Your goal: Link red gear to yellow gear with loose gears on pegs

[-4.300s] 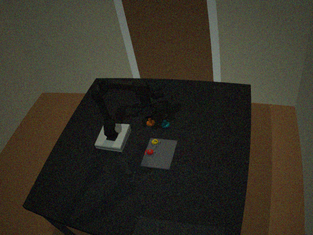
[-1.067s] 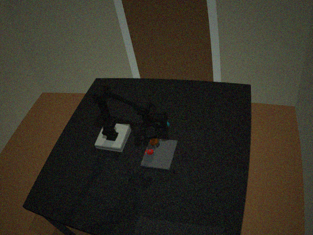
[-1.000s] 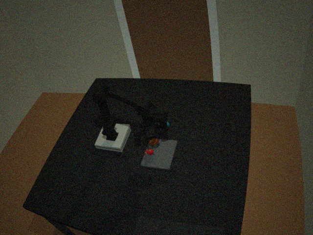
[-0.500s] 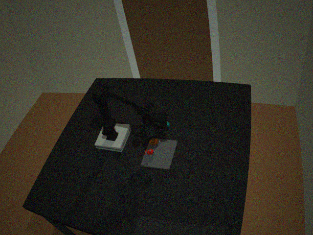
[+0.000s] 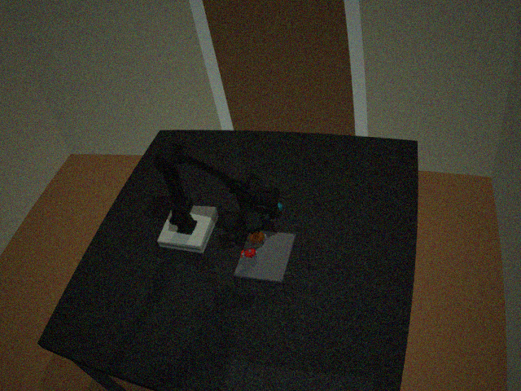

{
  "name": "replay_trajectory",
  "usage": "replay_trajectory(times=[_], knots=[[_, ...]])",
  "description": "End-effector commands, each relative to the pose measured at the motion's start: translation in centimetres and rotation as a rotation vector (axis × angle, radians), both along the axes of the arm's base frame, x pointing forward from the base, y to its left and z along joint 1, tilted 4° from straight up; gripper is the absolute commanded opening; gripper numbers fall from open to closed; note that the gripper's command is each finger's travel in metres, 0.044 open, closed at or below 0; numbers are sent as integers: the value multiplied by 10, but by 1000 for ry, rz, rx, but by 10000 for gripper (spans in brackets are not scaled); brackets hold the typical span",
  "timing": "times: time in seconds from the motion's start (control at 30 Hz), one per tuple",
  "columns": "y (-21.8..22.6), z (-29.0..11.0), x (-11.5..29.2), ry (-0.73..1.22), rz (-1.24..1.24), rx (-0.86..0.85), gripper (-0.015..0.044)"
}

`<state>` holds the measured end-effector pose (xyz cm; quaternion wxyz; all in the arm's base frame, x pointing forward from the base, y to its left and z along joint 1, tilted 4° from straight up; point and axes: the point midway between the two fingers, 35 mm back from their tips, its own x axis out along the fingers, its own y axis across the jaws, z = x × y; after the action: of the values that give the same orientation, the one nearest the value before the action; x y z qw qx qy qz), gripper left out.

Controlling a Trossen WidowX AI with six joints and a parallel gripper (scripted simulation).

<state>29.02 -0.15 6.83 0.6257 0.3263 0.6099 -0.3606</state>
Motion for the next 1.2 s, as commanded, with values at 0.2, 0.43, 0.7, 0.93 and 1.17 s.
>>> replay_trajectory(times=[0.2, 0.43, 0.7, 0.93, 1.17], knots=[[-2, -15, -1, 4, 39, -5, 0], [-2, -26, 0, -2, -70, -5, 0], [-3, -36, -1, -11, -232, -6, 0], [-4, -36, -1, -14, -293, -6, 0], [-3, -38, 0, -8, -176, -6, 0]])
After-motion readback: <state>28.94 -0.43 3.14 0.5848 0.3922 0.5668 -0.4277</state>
